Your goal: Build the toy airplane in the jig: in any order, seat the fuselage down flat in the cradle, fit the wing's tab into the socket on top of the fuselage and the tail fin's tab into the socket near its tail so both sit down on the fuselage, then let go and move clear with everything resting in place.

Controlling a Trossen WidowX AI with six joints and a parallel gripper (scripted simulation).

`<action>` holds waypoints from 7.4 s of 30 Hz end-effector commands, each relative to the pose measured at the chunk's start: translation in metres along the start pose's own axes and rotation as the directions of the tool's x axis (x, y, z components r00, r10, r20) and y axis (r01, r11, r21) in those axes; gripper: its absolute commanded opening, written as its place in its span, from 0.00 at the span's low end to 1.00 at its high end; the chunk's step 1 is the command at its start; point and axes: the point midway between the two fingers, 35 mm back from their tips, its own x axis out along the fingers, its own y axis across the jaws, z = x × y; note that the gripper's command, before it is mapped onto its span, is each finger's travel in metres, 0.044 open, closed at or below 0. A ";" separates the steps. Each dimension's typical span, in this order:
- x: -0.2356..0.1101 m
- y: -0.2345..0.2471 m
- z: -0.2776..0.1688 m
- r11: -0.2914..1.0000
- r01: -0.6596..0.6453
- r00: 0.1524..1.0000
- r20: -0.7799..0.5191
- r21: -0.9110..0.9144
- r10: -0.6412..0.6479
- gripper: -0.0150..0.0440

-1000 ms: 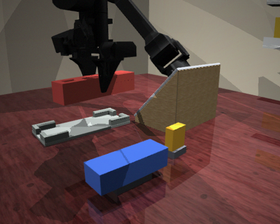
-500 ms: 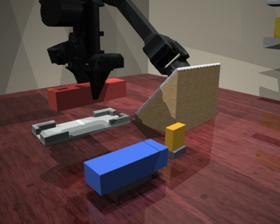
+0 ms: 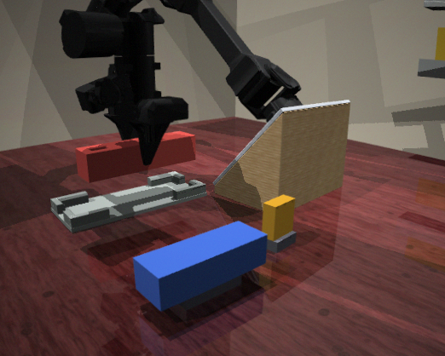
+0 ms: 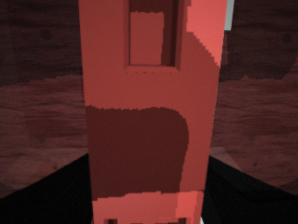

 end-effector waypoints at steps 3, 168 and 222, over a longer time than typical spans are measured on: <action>-0.001 -0.001 0.000 1.000 0.003 1.000 0.008 -0.002 -0.003 0.58; 0.036 0.245 0.066 1.000 -0.007 1.000 0.012 -0.004 0.007 1.00; -0.039 0.250 0.072 0.999 -0.037 0.999 0.020 0.006 0.037 0.25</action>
